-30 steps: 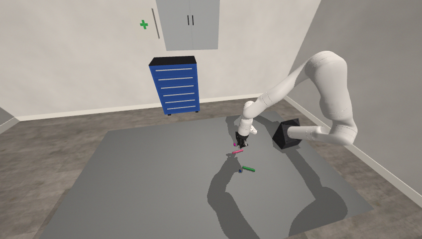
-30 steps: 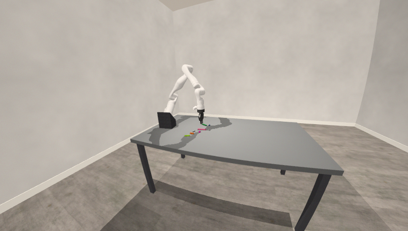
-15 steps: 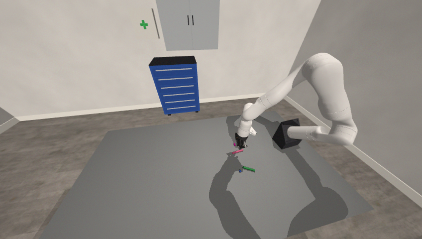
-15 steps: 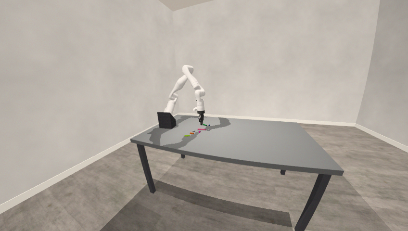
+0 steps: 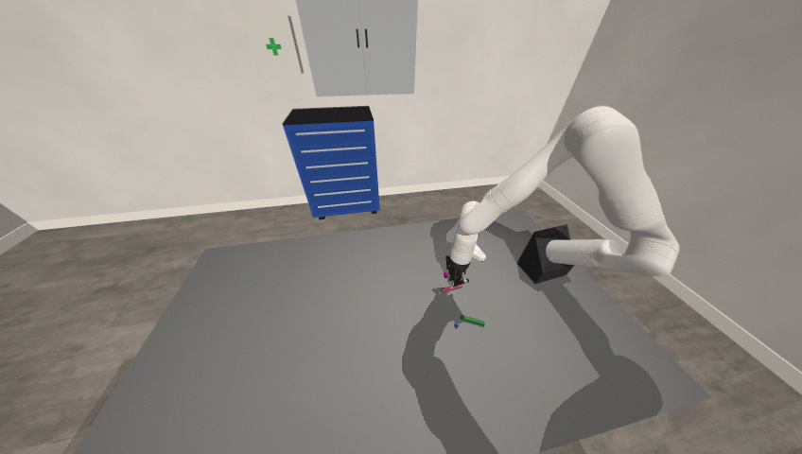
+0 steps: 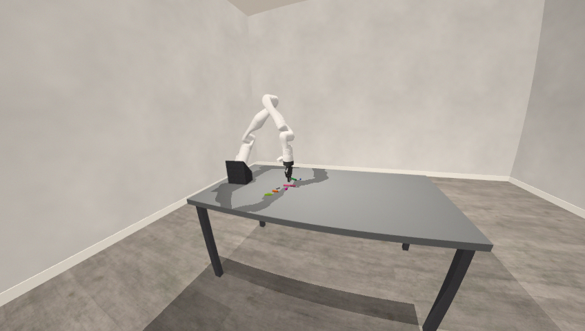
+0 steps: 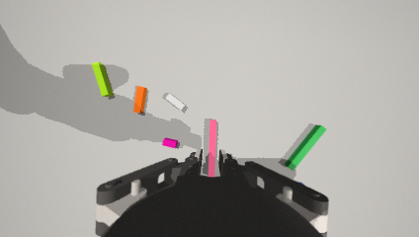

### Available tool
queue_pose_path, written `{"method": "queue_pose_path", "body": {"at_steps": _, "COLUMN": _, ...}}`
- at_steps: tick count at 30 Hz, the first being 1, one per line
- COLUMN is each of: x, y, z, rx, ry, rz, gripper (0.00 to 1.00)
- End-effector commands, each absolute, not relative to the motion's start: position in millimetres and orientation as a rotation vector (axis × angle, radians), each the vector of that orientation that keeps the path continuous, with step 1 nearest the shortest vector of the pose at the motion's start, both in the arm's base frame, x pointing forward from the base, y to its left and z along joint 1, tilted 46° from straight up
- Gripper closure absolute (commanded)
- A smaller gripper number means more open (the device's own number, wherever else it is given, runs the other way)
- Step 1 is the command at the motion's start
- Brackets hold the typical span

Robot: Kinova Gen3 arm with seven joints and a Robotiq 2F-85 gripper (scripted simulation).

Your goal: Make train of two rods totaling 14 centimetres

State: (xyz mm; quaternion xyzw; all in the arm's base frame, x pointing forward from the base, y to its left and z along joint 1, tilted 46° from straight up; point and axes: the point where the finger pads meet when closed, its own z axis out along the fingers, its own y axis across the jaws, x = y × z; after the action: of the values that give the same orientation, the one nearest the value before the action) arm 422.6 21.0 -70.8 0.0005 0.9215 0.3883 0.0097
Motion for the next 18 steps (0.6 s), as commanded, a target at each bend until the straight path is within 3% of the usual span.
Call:
{"method": "queue_pose_path", "body": {"at_steps": 1, "x": 420.6, "y": 28.0, "z": -75.2, "rx": -0.018, "ry": 2.876, "rz": 1.217, "gripper": 0.76}}
{"method": "queue_pose_path", "body": {"at_steps": 18, "x": 420.9, "y": 35.3, "z": -81.3, "rx": -0.022, "ry": 2.876, "rz": 1.217, "gripper": 0.76}}
